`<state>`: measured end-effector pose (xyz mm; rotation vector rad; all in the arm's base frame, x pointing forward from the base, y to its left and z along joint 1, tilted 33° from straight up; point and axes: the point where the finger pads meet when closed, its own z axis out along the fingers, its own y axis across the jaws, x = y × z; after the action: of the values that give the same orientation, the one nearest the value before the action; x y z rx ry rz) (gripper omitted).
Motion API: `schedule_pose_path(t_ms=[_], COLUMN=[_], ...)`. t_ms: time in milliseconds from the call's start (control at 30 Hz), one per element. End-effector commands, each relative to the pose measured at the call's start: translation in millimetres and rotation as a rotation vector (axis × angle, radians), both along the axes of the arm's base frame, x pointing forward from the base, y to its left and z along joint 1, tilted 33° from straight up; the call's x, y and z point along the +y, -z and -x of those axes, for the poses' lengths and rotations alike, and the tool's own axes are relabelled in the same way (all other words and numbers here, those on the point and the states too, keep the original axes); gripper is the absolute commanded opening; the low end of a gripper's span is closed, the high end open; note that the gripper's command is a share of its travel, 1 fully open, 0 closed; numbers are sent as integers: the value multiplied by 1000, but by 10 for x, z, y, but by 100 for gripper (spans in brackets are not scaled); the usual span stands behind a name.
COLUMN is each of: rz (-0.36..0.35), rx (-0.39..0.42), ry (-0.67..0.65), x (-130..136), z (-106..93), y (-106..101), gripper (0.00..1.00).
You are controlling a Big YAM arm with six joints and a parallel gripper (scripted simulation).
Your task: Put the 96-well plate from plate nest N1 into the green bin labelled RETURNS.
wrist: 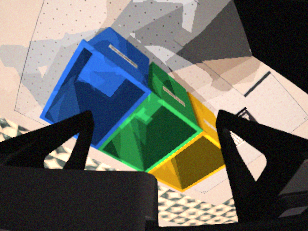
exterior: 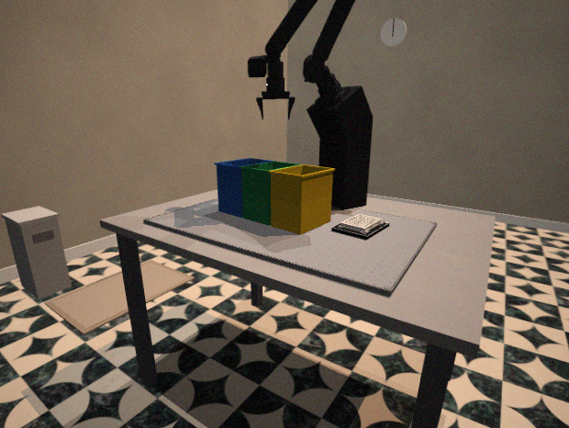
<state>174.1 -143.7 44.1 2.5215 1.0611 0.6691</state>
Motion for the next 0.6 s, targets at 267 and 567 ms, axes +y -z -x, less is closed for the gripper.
schedule_pose_path(t_ms=[267, 567], rz=[4, 50], rx=[-2, -7], ry=[0, -48], x=[-13, -93], z=[-7, -151], y=[-17, -147], gripper=[100, 100])
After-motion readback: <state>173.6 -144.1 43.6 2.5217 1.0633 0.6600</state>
